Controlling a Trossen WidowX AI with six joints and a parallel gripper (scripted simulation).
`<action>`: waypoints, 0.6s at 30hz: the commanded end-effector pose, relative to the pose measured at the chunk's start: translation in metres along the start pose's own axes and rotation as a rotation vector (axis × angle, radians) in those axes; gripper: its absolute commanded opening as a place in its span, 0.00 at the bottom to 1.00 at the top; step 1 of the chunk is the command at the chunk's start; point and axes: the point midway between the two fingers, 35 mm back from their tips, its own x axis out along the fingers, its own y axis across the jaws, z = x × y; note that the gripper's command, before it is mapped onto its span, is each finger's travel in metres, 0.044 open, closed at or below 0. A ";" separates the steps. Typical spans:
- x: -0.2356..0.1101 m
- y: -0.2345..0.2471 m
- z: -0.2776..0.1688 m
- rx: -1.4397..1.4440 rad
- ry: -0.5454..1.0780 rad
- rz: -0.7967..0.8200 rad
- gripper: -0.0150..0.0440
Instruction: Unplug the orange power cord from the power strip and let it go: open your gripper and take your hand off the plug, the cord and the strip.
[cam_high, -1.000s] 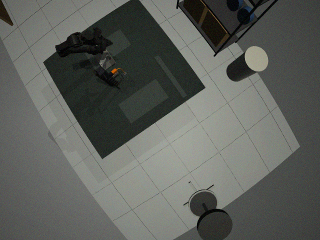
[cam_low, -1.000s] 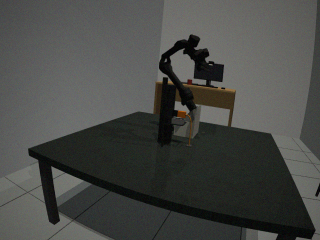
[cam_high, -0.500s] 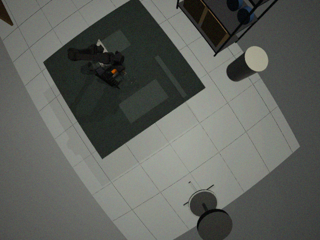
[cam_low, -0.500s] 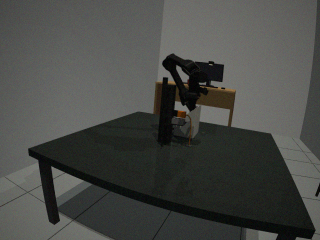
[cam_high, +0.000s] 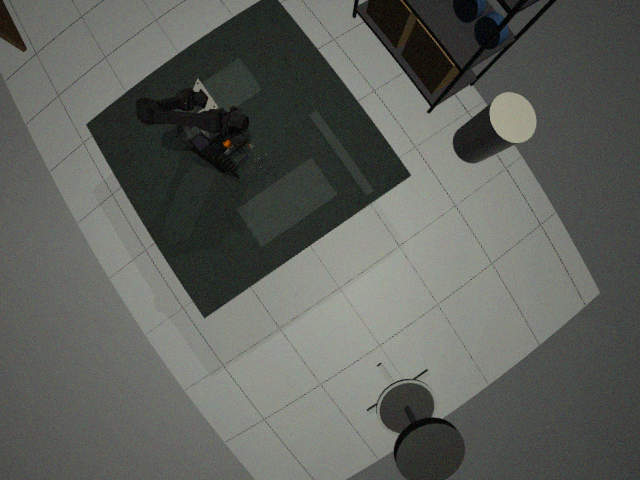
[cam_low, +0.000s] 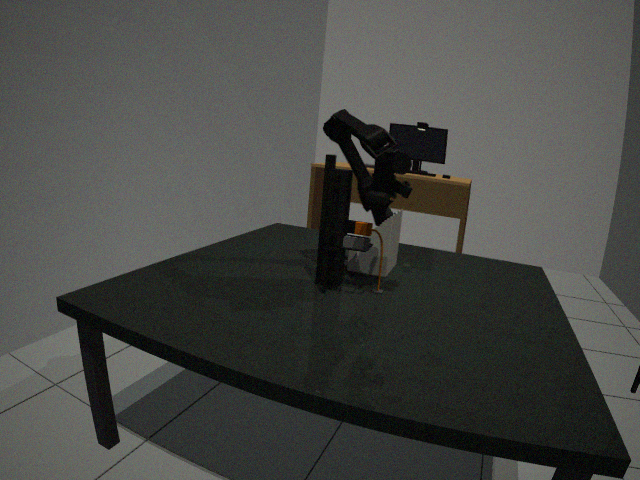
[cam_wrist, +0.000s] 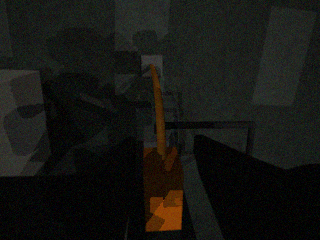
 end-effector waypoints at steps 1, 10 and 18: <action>0.000 0.000 -0.007 -0.006 0.005 -0.001 0.53; 0.000 0.000 -0.021 -0.006 0.006 -0.001 0.53; 0.000 0.001 -0.033 -0.006 0.007 -0.001 0.53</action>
